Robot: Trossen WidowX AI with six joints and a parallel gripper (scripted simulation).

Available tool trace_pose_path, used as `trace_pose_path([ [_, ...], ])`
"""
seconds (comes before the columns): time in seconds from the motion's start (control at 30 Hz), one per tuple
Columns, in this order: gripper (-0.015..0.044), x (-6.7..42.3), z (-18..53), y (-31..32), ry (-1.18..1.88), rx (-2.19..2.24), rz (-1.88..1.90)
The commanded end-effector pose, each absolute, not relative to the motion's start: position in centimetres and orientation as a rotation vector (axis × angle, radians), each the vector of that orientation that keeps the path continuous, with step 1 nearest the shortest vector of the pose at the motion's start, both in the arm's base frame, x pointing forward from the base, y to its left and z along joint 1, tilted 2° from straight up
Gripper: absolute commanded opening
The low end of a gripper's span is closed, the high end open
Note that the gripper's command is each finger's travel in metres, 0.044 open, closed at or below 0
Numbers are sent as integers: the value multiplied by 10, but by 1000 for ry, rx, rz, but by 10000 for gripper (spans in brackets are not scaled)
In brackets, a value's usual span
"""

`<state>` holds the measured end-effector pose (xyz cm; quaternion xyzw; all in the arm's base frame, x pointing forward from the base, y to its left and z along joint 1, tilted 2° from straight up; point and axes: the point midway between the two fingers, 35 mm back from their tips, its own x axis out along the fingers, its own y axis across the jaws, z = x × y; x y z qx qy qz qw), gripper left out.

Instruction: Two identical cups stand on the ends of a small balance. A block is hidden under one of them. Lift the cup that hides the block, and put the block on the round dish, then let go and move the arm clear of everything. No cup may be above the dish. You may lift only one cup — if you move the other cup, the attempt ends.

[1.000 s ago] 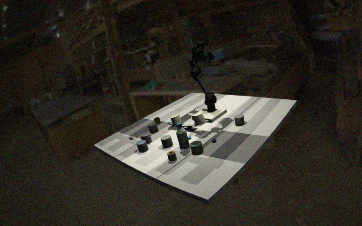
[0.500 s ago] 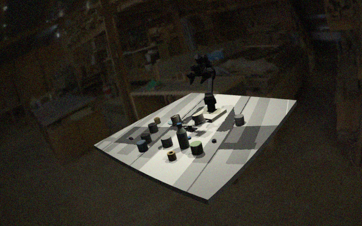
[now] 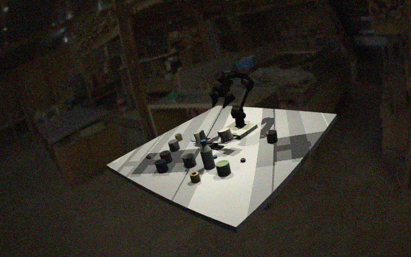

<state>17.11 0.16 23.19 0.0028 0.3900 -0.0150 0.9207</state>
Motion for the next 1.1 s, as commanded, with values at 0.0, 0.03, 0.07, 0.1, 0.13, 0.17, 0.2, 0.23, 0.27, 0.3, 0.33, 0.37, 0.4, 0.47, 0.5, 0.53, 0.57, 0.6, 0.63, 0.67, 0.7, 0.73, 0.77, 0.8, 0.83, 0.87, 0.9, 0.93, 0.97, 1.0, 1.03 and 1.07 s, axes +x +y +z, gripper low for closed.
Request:
trace_pose_path([
  [0.0,440,179,229,-3,849,-85,-8],
  [0.03,440,182,229,-4,863,-116,1],
  [0.07,440,184,229,-5,878,-146,11],
  [0.1,440,187,228,-7,892,-175,21],
  [0.13,440,189,228,-8,907,-205,31],
  [0.17,440,192,227,-10,921,-234,42],
  [0.2,440,194,226,-12,936,-264,54],
  [0.23,440,197,225,-13,951,-293,67],
  [0.27,440,199,225,-15,965,-321,80],
  [0.3,440,202,224,-17,979,-350,94],
  [0.33,440,204,223,-19,994,-378,109],
  [0.37,440,207,222,-21,1008,-405,124],
  [0.4,440,209,221,-23,1022,-432,139],
  [0.47,440,214,218,-27,1049,-485,172],
  [0.5,440,217,217,-29,1063,-512,191],
  [0.53,440,220,216,-32,1077,-539,209],
  [0.57,440,222,214,-34,1090,-566,229],
  [0.6,440,225,213,-36,1104,-592,249],
  [0.63,440,228,211,-39,1116,-617,270],
  [0.67,440,230,210,-42,1129,-642,292],
  [0.7,440,233,208,-44,1141,-667,314],
  [0.73,440,235,206,-47,1153,-691,337],
  [0.77,440,238,204,-50,1164,-714,361],
  [0.8,440,240,202,-53,1174,-737,385],
  [0.83,440,242,200,-55,1185,-760,410],
  [0.87,440,245,198,-58,1194,-782,436],
  [0.9,440,247,196,-61,1203,-804,462],
  [0.93,440,249,193,-64,1212,-825,489],
  [0.97,440,251,191,-67,1220,-846,516],
  [1.0,440,254,188,-70,1227,-866,544],
  [1.03,440,256,186,-74,1234,-886,572],
  [1.07,440,258,183,-77,1240,-905,601],
])
